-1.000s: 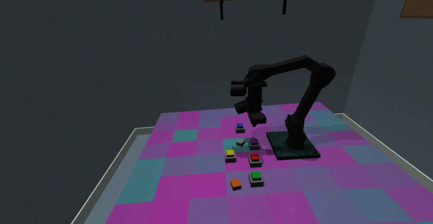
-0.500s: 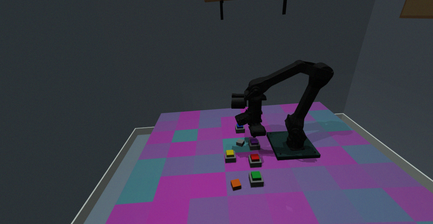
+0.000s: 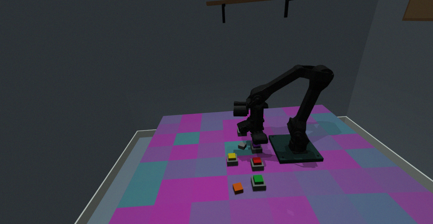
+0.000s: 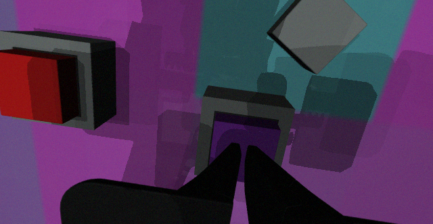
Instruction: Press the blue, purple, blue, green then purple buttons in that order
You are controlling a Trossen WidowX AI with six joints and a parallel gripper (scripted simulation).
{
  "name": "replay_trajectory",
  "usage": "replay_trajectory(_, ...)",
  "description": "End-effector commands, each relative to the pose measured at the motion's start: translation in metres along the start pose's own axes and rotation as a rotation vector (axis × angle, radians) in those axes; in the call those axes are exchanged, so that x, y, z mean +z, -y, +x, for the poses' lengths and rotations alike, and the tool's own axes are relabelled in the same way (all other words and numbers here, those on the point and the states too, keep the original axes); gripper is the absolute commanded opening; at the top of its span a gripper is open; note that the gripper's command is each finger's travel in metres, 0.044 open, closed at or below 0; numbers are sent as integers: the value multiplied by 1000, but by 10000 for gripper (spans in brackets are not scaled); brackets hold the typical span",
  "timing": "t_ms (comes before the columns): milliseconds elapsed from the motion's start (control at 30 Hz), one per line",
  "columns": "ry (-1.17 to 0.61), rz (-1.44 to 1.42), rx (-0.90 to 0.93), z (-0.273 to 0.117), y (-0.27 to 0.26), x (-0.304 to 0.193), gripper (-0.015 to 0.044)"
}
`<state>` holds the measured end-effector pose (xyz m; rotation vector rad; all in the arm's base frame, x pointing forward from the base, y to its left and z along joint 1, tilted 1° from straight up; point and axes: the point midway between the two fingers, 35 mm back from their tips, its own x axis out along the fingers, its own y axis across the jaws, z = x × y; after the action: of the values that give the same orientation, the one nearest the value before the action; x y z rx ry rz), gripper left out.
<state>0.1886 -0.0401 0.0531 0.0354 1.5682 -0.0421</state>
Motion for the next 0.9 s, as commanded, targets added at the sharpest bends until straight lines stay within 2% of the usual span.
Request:
replay_trajectory(0, -4, -5, -2, 6, 0, -1, 20)
replay_trajectory(667, -4, -5, -2, 6, 0, -1, 20)
replay_trajectory(800, -4, -5, -2, -24, 0, -1, 20)
replay_trajectory(867, -4, -5, -2, -27, 0, -1, 20)
